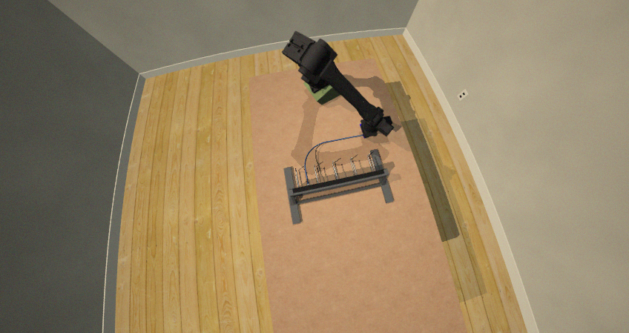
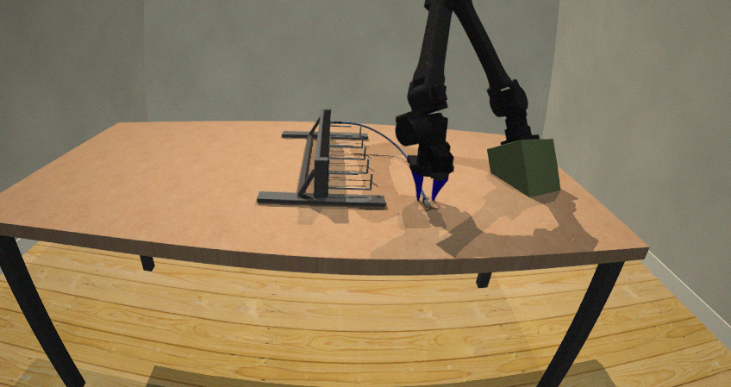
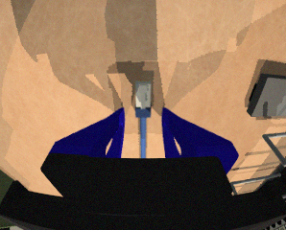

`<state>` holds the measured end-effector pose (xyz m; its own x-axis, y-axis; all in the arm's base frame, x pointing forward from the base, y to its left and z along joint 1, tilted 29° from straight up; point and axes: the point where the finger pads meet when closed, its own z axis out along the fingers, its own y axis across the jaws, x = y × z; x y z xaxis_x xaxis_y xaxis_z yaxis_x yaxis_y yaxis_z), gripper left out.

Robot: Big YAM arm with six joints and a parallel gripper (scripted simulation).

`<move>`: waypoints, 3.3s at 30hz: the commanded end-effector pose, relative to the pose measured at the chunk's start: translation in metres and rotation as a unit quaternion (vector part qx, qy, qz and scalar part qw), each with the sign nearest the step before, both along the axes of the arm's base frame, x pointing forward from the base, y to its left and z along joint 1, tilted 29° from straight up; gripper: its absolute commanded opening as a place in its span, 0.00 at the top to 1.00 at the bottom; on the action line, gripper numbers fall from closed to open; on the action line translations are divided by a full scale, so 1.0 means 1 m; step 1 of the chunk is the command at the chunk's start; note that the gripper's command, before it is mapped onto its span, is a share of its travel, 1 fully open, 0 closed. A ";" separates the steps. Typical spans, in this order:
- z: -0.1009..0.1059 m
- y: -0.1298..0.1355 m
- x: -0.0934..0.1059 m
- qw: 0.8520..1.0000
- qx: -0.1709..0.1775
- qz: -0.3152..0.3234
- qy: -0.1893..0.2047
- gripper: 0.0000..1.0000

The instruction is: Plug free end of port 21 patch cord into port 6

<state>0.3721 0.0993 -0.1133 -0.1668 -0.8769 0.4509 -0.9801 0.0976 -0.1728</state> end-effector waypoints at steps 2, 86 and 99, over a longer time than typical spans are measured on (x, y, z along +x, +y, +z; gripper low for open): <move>-0.002 0.004 0.010 1.000 0.003 0.005 -0.006 0.64; 0.001 0.007 0.013 1.000 0.002 0.004 -0.006 1.00; 0.022 0.022 0.015 1.000 0.010 0.006 -0.019 1.00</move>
